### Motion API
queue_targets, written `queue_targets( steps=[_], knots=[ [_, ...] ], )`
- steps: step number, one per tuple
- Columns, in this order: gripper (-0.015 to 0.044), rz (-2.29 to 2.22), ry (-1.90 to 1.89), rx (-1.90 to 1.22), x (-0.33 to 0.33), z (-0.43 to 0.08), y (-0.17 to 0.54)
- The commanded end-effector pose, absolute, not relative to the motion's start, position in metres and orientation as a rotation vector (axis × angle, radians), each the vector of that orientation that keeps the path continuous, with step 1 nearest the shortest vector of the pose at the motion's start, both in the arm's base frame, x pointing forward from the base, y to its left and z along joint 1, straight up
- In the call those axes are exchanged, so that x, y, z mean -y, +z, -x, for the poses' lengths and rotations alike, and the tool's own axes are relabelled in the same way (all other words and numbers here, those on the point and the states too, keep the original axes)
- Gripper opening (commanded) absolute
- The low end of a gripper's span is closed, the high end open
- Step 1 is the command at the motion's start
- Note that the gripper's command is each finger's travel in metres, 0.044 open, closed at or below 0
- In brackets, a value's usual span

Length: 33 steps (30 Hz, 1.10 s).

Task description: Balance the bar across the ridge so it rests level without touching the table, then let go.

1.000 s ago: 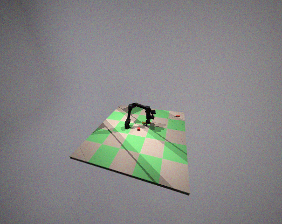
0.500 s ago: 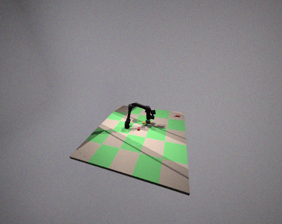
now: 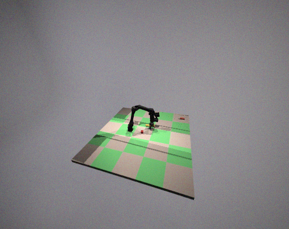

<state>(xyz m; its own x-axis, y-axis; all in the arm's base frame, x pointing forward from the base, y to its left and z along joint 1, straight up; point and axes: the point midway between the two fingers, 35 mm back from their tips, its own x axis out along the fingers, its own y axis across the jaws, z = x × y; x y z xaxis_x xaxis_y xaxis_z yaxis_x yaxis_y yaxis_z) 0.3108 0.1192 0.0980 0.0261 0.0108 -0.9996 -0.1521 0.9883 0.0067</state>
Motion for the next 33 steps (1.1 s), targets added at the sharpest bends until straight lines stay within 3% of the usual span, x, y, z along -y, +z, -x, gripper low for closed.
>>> queue_targets(
  steps=[1,12,19,33],
  knots=[
    [0.0,0.113,0.126,-1.541,-0.1192,-0.3108,0.098],
    [0.0,0.113,0.126,-1.541,-0.1192,-0.3108,0.098],
    [0.0167,0.113,0.126,-1.541,-0.1192,-0.3108,0.098],
    [0.0168,0.113,0.126,-1.541,-0.1192,-0.3108,0.098]
  ],
)
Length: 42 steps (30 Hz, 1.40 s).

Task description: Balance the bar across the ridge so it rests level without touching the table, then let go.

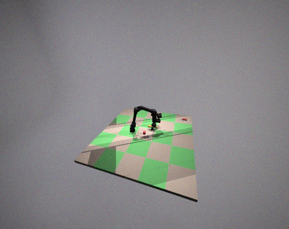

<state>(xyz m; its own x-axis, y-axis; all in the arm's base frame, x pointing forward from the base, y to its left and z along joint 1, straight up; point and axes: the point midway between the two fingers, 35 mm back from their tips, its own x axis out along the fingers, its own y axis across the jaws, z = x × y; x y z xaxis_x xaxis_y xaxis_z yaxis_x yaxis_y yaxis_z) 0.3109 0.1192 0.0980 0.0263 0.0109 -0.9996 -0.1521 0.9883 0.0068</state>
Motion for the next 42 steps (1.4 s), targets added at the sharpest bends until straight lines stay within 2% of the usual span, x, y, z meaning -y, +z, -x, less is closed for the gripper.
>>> queue_targets(
  steps=[1,41,42],
  knots=[
    [0.0168,0.113,0.126,-1.541,-0.1192,-0.3108,0.098],
    [0.0185,0.113,0.126,-1.541,-0.1192,-0.3108,0.098],
    [0.0211,0.113,0.126,-1.541,-0.1192,-0.3108,0.098]
  ],
)
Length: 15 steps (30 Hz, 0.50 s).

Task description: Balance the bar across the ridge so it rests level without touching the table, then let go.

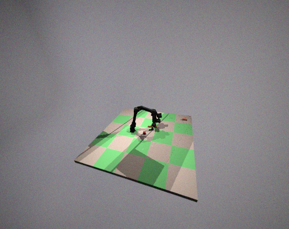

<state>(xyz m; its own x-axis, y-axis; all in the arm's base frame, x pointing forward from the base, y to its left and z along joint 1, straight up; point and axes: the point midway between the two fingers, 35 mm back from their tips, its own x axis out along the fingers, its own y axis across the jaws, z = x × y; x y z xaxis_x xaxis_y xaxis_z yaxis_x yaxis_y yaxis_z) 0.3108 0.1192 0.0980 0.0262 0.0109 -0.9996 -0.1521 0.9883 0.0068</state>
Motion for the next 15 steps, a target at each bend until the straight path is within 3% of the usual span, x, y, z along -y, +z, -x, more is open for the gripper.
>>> queue_targets(
  steps=[1,9,15],
  knots=[
    [0.0238,0.113,0.126,-1.541,-0.119,-0.311,0.098],
    [0.044,0.113,0.126,-1.541,-0.119,-0.311,0.098],
    [0.044,0.112,0.126,-1.54,-0.121,-0.314,0.129]
  ],
)
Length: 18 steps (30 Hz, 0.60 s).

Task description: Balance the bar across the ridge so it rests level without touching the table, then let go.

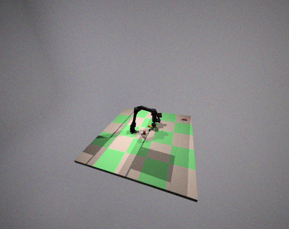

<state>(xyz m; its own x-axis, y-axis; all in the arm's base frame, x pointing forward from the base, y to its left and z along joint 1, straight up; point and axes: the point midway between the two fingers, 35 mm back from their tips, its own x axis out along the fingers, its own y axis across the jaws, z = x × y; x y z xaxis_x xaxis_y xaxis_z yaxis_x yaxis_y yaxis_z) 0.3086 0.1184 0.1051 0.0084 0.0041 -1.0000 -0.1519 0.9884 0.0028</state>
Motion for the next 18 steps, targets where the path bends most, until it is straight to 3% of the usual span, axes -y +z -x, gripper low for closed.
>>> queue_targets(
  steps=[1,6,18],
  knots=[
    [0.044,0.112,0.127,-1.54,-0.121,-0.314,0.142],
    [0.044,0.112,0.127,-1.541,-0.119,-0.309,0.196],
    [0.044,0.112,0.127,-1.541,-0.118,-0.308,0.198]
  ],
)
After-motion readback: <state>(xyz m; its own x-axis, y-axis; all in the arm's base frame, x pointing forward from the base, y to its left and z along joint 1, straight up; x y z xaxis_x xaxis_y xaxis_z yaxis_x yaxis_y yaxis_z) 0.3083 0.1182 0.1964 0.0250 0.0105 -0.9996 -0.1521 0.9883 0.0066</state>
